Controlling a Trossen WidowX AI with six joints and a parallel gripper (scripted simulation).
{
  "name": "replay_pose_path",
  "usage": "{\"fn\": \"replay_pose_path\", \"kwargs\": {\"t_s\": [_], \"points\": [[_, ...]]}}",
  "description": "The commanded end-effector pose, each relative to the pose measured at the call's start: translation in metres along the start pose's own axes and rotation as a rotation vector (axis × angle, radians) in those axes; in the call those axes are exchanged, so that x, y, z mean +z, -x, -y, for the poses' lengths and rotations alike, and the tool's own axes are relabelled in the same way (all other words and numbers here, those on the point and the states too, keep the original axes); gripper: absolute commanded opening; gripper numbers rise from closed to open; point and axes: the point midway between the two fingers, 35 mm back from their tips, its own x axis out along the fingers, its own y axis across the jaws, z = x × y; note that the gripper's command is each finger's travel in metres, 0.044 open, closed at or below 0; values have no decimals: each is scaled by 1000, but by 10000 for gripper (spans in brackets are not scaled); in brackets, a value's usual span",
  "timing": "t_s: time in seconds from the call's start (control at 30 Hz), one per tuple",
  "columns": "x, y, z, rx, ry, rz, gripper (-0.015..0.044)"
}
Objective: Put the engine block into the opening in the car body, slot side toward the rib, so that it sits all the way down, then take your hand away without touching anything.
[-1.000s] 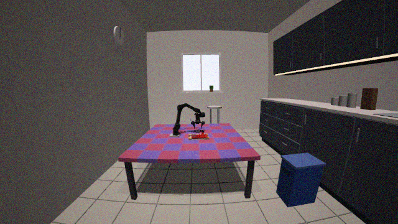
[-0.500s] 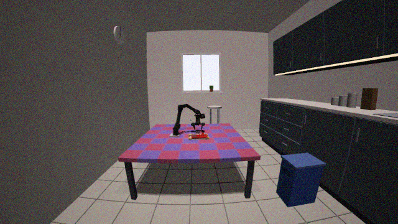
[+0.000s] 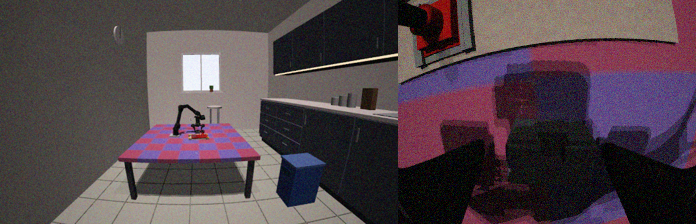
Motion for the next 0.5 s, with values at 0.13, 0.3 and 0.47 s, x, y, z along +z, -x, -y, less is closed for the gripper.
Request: {"fn": "replay_pose_path", "kwargs": {"t_s": [0.13, 0.3, 0.47], "points": [[0, -4, 2, -11, -3, 3, 223], [0, -4, 2, -11, -3, 3, 190], [0, -4, 1, -10, -2, 2, 118]]}}
